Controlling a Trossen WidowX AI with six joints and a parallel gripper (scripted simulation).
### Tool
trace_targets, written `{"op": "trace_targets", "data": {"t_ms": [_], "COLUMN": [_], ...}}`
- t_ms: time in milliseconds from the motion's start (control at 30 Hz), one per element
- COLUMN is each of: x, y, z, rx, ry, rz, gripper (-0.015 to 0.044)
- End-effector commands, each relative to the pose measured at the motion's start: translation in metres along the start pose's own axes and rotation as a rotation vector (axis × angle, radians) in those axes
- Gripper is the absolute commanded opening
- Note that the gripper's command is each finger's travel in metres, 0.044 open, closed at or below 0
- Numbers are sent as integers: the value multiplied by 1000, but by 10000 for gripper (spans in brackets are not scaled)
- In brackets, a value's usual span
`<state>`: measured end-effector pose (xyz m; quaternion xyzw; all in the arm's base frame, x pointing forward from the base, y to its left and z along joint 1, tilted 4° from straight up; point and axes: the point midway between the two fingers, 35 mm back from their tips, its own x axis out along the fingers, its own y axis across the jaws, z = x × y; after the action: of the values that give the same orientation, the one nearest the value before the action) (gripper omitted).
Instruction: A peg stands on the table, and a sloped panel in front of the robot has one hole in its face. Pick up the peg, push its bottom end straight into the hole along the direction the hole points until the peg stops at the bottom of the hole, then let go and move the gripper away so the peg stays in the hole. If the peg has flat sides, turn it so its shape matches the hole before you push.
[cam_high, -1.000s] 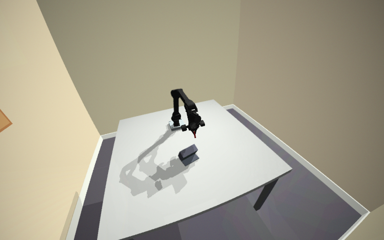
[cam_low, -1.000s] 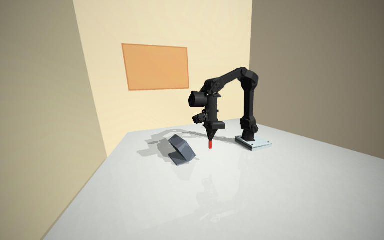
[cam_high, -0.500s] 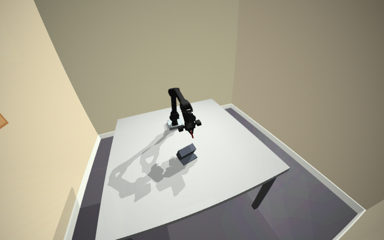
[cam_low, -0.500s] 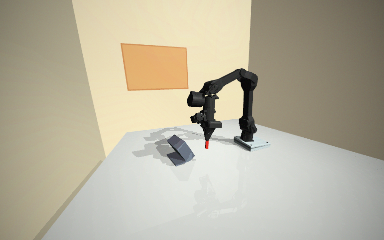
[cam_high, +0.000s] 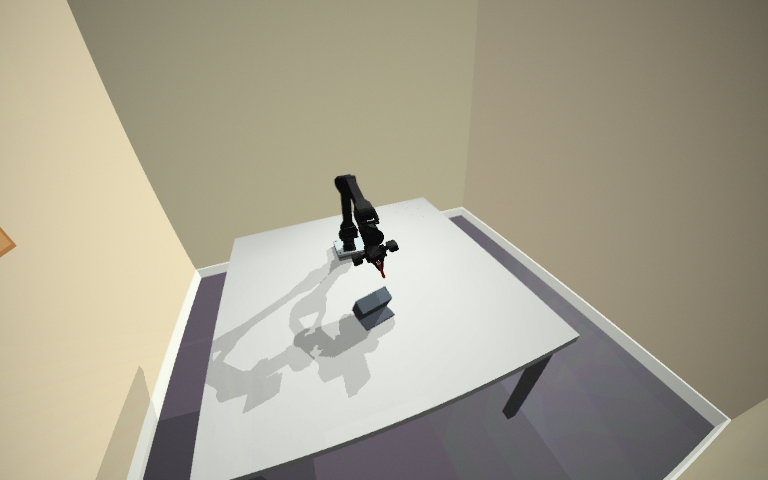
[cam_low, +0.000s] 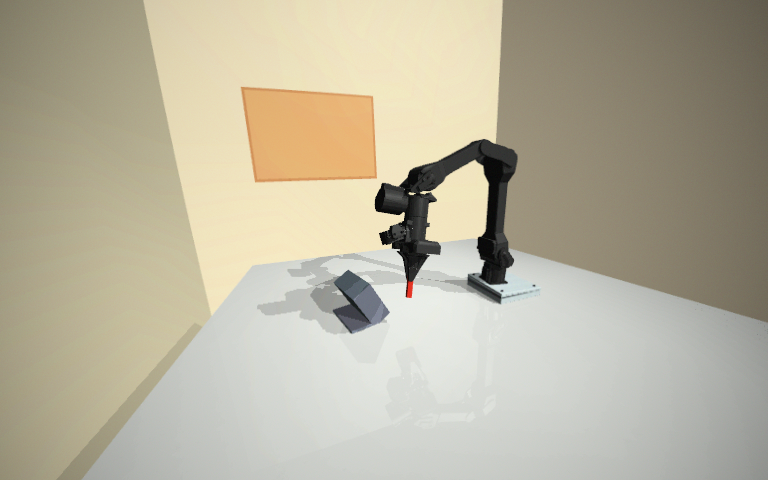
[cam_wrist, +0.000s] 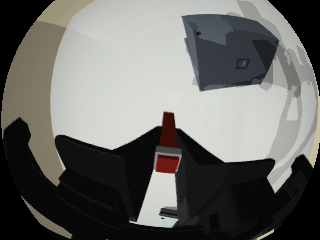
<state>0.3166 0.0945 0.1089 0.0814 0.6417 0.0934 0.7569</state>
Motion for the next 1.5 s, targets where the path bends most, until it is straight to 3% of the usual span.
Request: {"op": "trace_targets", "data": {"t_ms": [0,1467], "x": [1,-3], "y": [-4,-42], "z": [-1,4], "rx": [-5,-81], "ry": [-10,-225], "rz": [14,116], "gripper": [0,0]}}
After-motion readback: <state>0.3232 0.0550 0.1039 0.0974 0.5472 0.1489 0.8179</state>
